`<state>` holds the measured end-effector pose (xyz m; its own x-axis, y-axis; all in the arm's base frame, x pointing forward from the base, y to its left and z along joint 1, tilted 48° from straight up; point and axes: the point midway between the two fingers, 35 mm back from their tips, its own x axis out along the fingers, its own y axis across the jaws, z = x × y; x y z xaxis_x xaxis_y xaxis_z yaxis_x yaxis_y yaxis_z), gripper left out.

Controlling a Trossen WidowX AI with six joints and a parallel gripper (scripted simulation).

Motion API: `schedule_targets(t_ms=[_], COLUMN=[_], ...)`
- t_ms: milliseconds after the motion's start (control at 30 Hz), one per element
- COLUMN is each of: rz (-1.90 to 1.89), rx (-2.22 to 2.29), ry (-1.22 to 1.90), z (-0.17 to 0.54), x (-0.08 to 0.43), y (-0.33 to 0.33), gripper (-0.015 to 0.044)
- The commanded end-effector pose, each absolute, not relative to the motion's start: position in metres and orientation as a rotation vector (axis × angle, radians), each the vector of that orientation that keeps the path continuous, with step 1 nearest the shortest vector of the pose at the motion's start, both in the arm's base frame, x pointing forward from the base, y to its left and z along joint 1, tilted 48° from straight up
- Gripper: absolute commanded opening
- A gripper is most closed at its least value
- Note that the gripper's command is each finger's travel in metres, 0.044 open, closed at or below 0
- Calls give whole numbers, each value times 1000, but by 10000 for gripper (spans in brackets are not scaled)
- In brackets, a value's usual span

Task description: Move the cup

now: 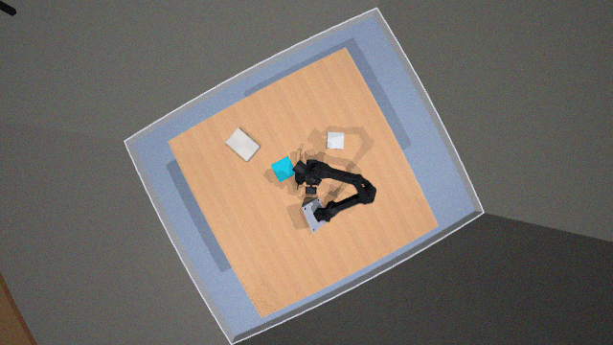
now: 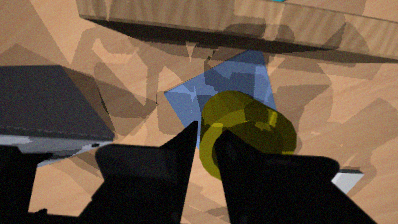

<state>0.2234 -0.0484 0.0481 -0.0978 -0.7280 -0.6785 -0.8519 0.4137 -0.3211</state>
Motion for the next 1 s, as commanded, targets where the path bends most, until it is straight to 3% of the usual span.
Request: schedule_targets(t_ms=[0, 233, 967], rz=[193, 193, 202], rx=[-1353, -1353, -1354], ry=[1860, 1860, 1862], z=[48, 48, 84], x=[223, 223, 233], y=[-48, -48, -7], gripper=[47, 0, 0])
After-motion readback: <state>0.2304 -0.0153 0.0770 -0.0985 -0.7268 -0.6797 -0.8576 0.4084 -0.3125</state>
